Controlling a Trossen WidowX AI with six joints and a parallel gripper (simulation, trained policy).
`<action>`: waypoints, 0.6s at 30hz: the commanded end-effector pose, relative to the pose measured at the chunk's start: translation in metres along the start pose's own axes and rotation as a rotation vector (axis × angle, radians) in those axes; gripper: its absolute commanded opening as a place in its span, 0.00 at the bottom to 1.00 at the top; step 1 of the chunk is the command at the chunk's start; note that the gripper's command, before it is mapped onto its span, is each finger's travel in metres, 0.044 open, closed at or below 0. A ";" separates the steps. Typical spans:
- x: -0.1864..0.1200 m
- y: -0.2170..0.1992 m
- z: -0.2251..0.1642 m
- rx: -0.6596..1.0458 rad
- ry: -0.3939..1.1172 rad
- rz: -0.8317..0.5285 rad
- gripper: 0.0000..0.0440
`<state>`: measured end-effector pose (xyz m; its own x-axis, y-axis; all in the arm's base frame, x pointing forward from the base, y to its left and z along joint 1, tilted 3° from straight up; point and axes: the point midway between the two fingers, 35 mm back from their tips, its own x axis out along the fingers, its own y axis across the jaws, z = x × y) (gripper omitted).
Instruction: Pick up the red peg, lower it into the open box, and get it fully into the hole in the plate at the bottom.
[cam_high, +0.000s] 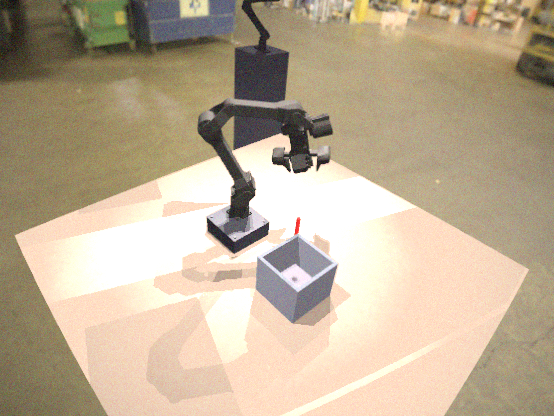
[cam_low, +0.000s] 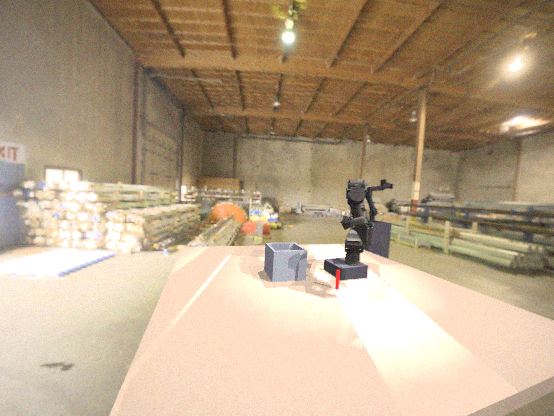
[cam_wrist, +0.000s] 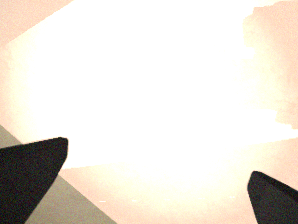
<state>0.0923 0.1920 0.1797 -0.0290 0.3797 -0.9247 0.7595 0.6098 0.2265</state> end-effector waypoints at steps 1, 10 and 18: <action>0.002 0.003 0.013 0.054 -0.049 -0.021 1.00; 0.011 0.002 0.051 0.181 -0.167 -0.104 1.00; 0.026 -0.003 0.075 0.248 -0.228 -0.178 1.00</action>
<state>0.1364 0.1510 0.1388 -0.0415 0.1233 -0.9915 0.8877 0.4600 0.0200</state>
